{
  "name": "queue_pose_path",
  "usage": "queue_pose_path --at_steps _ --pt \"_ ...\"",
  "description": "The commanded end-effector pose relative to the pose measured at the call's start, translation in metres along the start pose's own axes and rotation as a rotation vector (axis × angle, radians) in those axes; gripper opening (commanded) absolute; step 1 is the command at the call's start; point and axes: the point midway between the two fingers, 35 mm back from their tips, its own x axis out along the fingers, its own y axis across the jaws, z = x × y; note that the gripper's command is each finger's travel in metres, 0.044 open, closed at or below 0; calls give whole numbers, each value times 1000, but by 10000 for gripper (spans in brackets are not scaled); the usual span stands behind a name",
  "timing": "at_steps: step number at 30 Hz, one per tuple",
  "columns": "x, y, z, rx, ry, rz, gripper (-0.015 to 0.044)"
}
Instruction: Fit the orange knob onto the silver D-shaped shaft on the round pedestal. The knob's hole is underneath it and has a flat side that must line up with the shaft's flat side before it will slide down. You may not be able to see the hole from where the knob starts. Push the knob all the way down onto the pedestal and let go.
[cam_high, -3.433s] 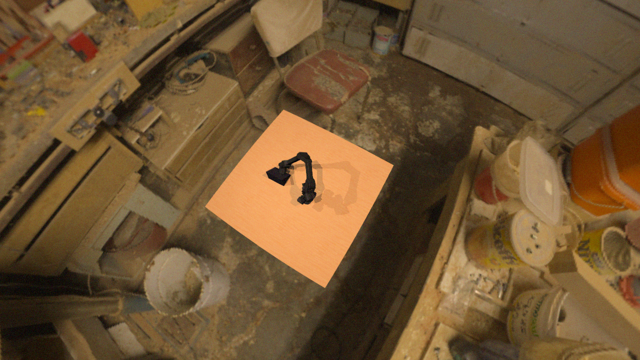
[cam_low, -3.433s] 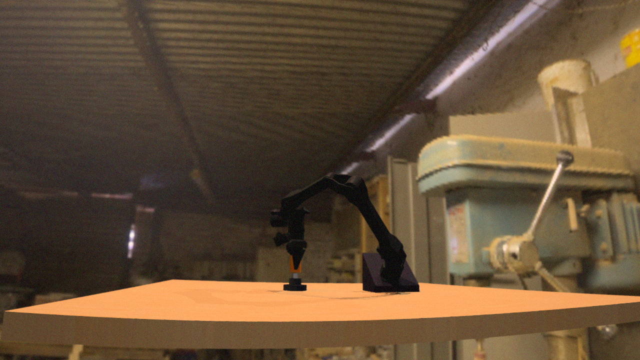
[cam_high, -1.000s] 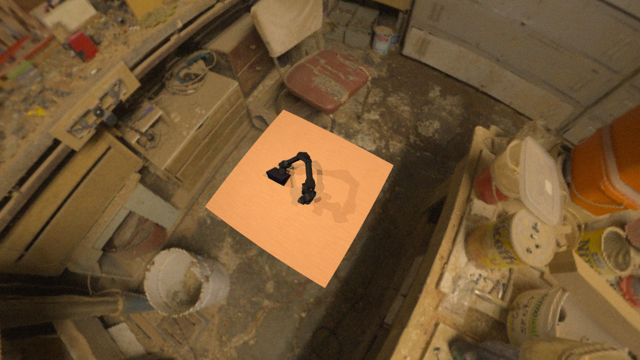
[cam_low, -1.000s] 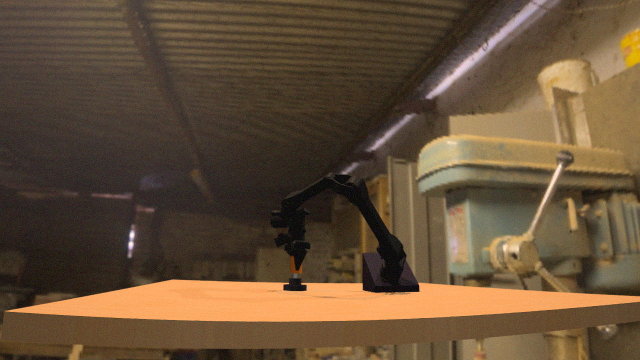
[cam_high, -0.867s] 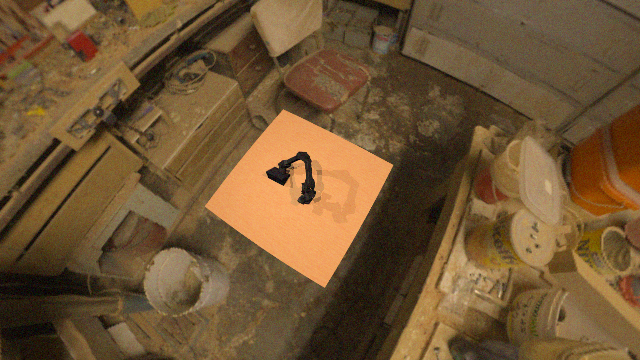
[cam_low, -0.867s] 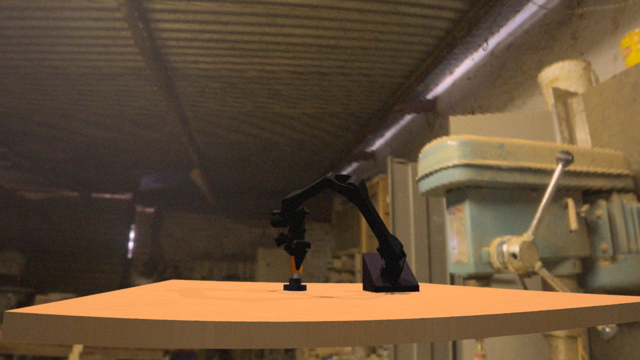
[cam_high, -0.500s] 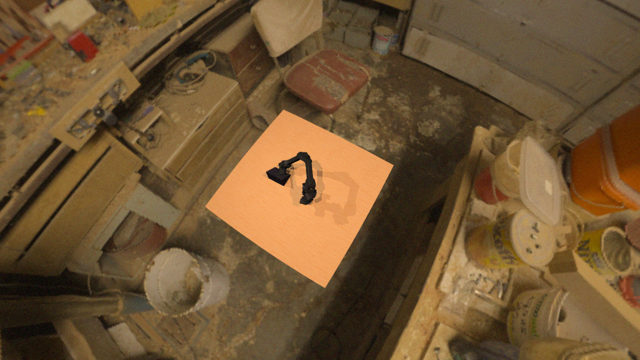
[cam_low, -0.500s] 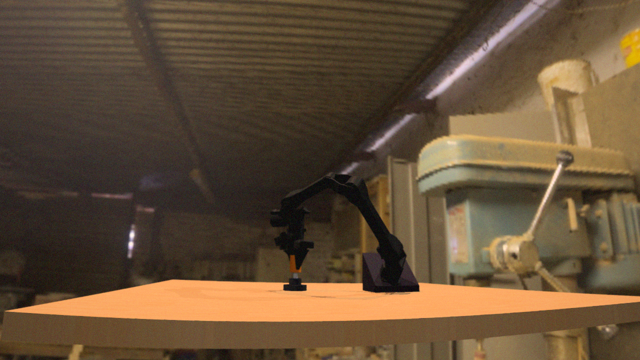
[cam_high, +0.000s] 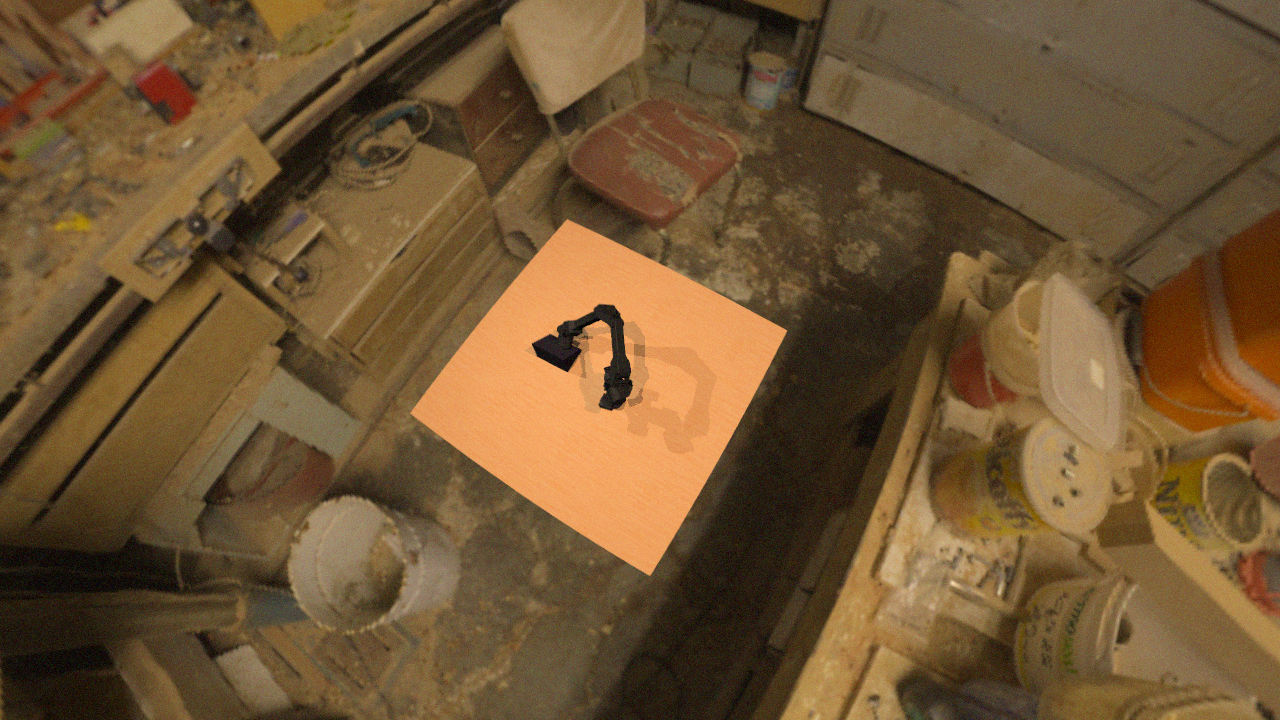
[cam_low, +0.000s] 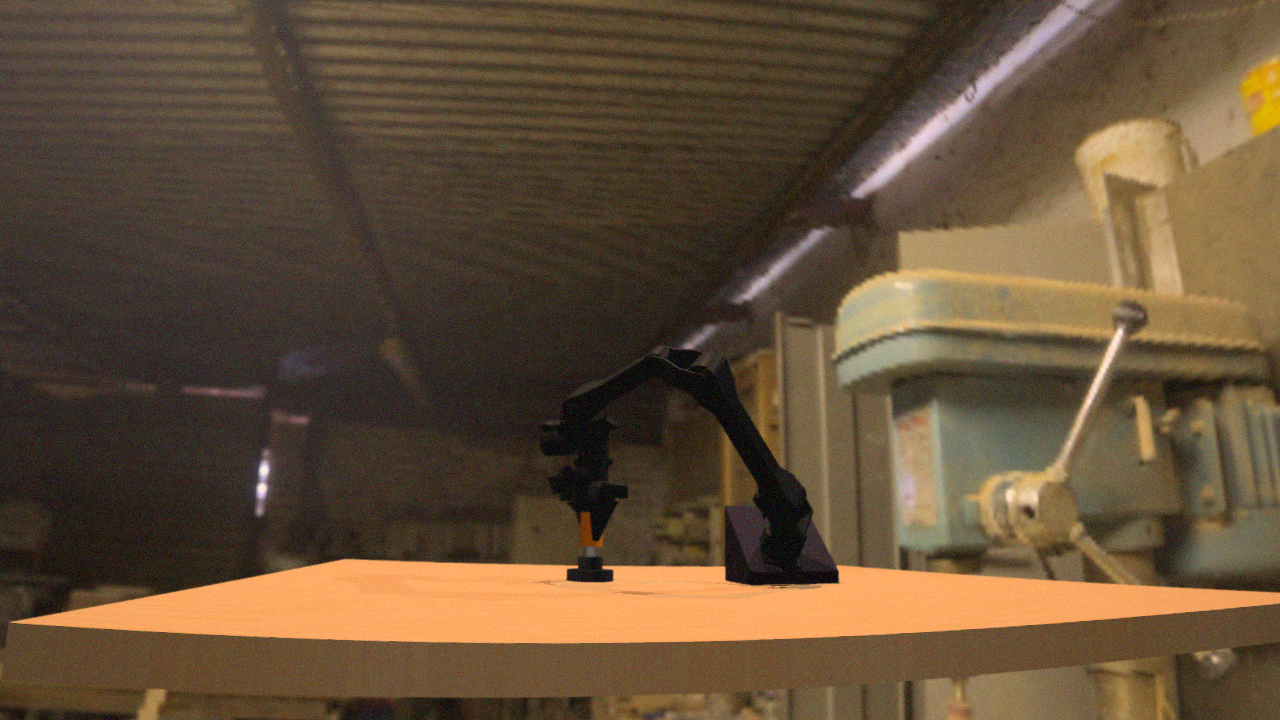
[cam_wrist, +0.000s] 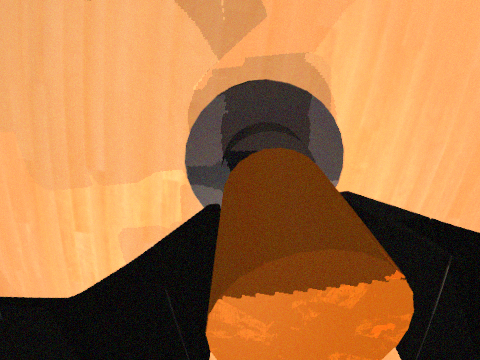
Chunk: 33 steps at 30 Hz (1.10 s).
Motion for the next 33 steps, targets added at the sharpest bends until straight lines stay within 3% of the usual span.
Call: queue_pose_path --at_steps 1,33 --pt "-2 1 0 -6 -1 -4 0" --pt "1 1 0 -6 -1 -3 0"
